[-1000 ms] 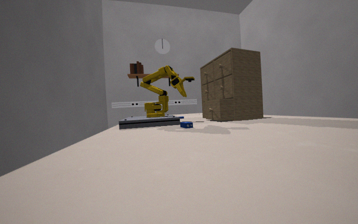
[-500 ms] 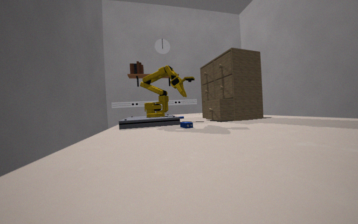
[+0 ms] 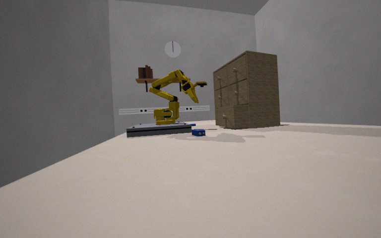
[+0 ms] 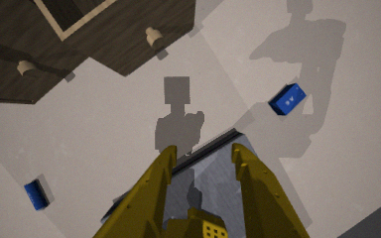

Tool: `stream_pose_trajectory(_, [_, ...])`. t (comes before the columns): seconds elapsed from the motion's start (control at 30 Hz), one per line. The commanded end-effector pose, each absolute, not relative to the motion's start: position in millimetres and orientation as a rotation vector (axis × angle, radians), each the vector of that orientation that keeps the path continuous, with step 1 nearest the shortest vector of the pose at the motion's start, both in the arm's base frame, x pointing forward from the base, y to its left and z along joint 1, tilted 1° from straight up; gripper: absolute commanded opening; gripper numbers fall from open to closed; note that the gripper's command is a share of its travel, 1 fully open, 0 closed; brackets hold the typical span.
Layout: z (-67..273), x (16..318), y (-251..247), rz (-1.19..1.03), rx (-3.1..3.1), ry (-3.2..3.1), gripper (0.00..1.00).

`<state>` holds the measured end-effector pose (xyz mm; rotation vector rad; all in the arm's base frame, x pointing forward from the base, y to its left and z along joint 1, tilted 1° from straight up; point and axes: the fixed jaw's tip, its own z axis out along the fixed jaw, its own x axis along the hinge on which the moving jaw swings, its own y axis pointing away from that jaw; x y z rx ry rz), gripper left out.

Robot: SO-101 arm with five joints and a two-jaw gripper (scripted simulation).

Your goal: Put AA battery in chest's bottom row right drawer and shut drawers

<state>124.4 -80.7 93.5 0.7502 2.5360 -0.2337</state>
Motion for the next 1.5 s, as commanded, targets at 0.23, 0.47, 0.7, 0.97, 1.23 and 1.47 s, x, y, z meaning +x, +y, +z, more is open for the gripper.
stream_pose_trajectory(0.23, [171.7, 124.1, -81.8, -0.340, 0.688, 2.228, 0.21])
stream_pose_trajectory(0.47, [229.0, 104.2, -67.2, -0.413, 0.618, 1.974, 0.21])
stream_pose_trajectory(0.7, [236.2, 100.0, -64.1, -0.422, 0.607, 1.937, 0.21])
stream_pose_trajectory(0.97, [236.2, 100.0, -64.1, -0.422, 0.607, 1.937, 0.21])
stream_pose_trajectory(1.23, [236.2, 107.5, -50.5, -0.339, 0.477, 1.964, 0.21])
stream_pose_trajectory(1.47, [236.2, 116.2, -24.8, -0.194, 0.248, 1.995, 0.21])
